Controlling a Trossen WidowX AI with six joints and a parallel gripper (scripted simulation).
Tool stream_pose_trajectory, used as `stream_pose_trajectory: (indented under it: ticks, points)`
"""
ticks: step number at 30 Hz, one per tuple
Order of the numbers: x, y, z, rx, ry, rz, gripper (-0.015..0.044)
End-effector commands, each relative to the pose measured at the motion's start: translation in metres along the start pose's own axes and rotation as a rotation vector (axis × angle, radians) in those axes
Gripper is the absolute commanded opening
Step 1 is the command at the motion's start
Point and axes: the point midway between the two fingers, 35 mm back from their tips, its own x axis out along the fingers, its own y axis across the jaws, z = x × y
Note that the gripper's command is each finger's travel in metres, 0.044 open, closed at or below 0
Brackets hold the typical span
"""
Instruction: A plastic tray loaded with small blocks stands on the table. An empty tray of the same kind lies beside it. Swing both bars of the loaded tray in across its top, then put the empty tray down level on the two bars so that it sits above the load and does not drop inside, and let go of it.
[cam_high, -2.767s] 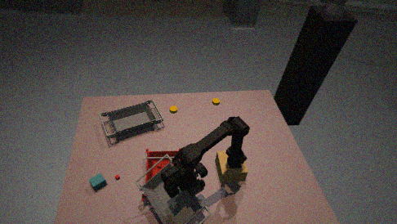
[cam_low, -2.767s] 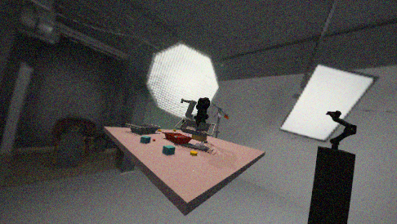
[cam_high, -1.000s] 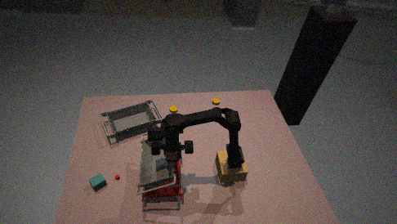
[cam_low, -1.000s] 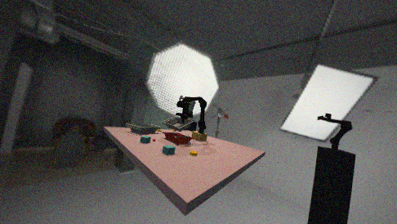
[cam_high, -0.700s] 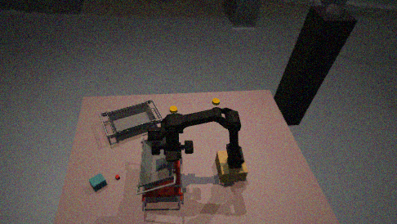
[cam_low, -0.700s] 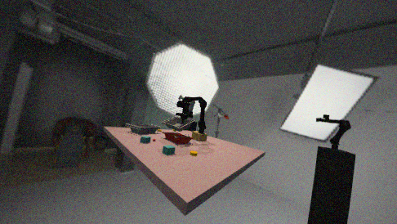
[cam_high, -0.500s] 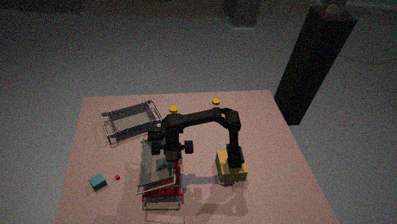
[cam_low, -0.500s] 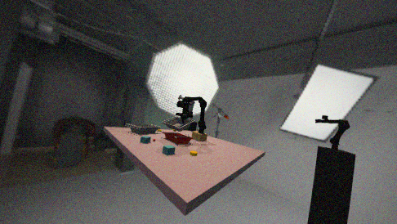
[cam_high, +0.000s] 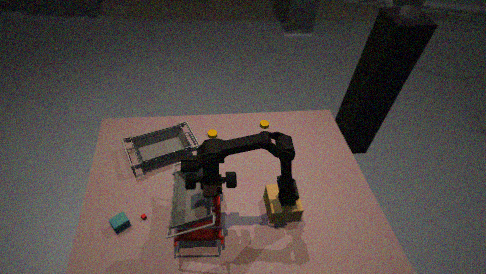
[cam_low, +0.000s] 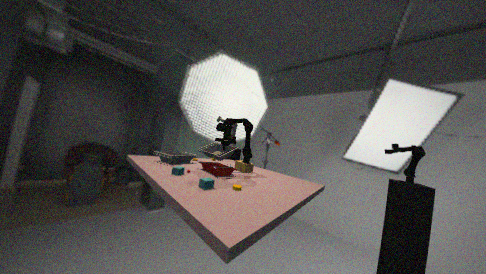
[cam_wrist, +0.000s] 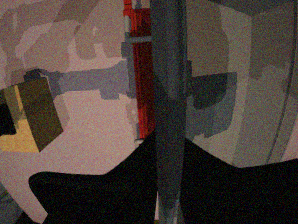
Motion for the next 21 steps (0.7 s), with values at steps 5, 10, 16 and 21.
stream_pose_trajectory:
  ticks: [5,10,16,21]
  points:
    - [-0.005,-0.003,0.001,0.003,-0.005,-0.023,0.0]
    - [-0.003,-0.003,0.001,0.003,-0.005,-0.023,0.0]
    - [0.007,-0.004,0.001,0.003,-0.005,-0.023,0.0]
    - [0.015,-0.004,0.001,0.003,-0.005,-0.023,0.0]
